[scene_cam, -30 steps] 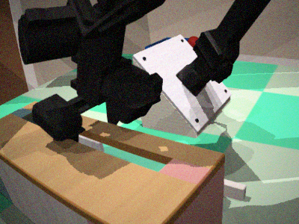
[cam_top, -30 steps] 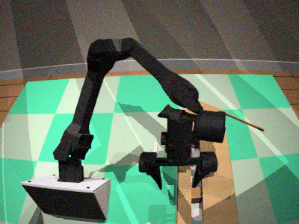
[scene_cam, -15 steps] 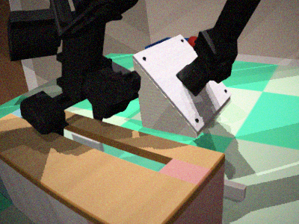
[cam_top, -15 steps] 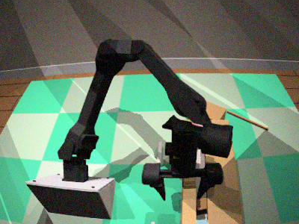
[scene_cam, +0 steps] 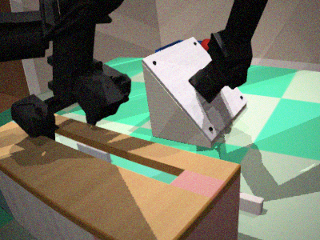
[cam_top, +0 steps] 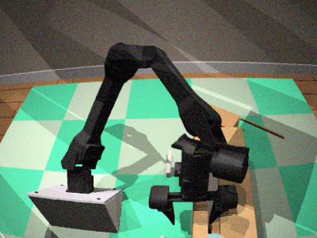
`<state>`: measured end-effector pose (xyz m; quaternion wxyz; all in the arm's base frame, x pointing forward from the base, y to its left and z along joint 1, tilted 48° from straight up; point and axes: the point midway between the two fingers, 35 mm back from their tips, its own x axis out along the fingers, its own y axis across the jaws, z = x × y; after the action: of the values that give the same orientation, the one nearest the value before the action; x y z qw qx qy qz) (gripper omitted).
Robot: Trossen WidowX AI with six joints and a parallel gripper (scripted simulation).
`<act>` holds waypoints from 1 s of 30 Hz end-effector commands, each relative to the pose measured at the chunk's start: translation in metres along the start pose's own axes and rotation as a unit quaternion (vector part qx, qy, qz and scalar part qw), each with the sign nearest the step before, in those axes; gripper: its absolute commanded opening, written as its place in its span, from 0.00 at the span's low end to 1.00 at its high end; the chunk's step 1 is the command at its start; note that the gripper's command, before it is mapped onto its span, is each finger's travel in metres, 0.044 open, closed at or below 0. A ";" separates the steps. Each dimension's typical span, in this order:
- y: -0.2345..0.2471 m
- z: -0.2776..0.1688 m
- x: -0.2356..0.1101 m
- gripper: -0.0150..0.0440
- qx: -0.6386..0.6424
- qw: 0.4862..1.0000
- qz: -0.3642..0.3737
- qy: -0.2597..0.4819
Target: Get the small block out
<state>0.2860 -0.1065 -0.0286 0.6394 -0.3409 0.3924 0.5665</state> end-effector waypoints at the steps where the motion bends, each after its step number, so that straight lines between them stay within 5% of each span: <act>1: 0.001 -0.011 0.005 0.93 -0.001 1.000 0.003 0.002; 13: 0.001 -0.025 0.010 0.93 -0.001 1.000 0.003 0.002; 21: 0.000 -0.043 -0.049 0.93 0.001 1.000 0.002 0.001; 28: -0.001 -0.044 -0.047 0.93 0.005 1.000 -0.003 0.001; 30: 0.000 -0.049 -0.050 0.84 0.029 0.999 -0.011 0.018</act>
<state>0.2796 -0.1671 -0.0072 0.6432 -0.3387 0.3977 0.5598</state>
